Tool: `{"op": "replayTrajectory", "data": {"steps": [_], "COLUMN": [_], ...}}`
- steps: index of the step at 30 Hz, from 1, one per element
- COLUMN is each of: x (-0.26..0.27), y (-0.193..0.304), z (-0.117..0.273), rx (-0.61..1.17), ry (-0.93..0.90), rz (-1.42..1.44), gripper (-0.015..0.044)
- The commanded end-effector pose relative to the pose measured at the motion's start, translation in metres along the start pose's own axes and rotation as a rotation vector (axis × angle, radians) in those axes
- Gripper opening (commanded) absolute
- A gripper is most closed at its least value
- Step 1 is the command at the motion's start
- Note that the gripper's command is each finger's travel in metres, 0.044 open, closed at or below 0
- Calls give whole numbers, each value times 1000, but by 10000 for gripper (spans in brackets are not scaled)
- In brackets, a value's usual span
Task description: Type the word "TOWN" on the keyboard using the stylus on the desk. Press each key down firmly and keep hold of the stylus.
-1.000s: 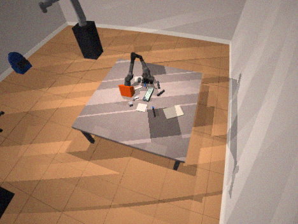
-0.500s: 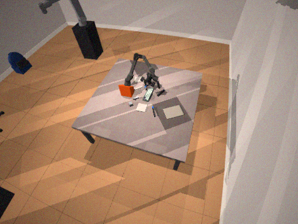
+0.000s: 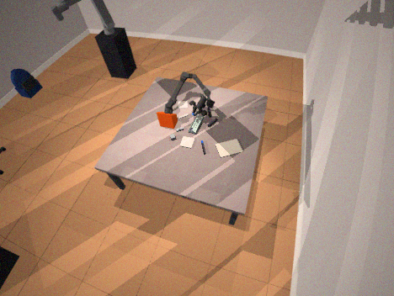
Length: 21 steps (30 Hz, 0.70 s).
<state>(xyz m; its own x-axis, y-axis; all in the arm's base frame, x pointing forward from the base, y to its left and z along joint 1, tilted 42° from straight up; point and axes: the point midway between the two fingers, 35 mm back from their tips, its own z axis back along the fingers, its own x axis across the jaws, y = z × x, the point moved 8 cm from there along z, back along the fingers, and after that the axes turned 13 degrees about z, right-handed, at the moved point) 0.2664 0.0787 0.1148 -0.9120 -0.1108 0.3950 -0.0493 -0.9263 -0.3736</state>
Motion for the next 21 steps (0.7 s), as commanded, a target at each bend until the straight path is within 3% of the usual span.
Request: {"op": "replayTrajectory", "data": {"steps": [1, 21], "x": [-7, -34], "y": [0, -2], "z": [6, 38], "rx": [91, 541], "ry": [-16, -31], "rz": [-65, -343], "gripper": [0, 0]}}
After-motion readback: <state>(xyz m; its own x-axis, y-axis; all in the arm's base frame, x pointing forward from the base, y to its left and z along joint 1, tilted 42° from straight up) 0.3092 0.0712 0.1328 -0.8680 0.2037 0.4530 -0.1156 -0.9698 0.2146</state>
